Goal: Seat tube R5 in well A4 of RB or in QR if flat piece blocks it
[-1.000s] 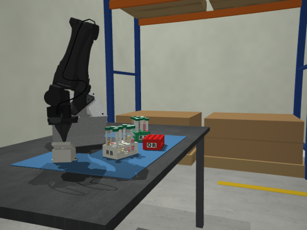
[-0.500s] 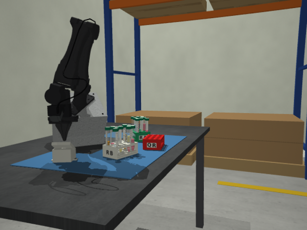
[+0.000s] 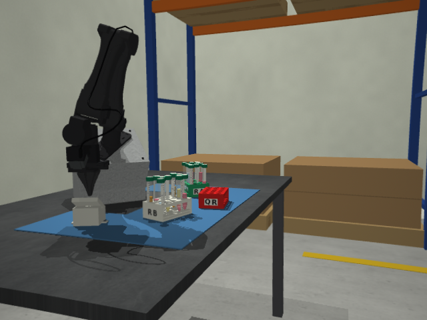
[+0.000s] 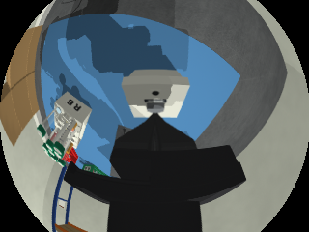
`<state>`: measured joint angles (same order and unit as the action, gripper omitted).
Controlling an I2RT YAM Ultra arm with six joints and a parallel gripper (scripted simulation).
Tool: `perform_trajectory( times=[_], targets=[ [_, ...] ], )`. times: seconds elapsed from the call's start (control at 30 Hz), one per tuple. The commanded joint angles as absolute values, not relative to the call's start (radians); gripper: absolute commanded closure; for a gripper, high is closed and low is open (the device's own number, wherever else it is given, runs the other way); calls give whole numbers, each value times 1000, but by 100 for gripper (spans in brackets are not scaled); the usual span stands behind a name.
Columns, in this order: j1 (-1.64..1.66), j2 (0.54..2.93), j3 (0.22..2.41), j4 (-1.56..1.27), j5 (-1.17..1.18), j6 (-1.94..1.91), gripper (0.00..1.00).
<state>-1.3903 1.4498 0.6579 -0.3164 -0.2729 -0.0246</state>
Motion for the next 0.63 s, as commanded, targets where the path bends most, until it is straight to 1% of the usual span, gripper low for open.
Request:
perform_trajectory(
  times=[0.0,0.6],
  targets=[
    [-1399,1469,647,-285,-270,-14,100],
    [-1373,1525,651,-222,-257,1,100]
  ],
)
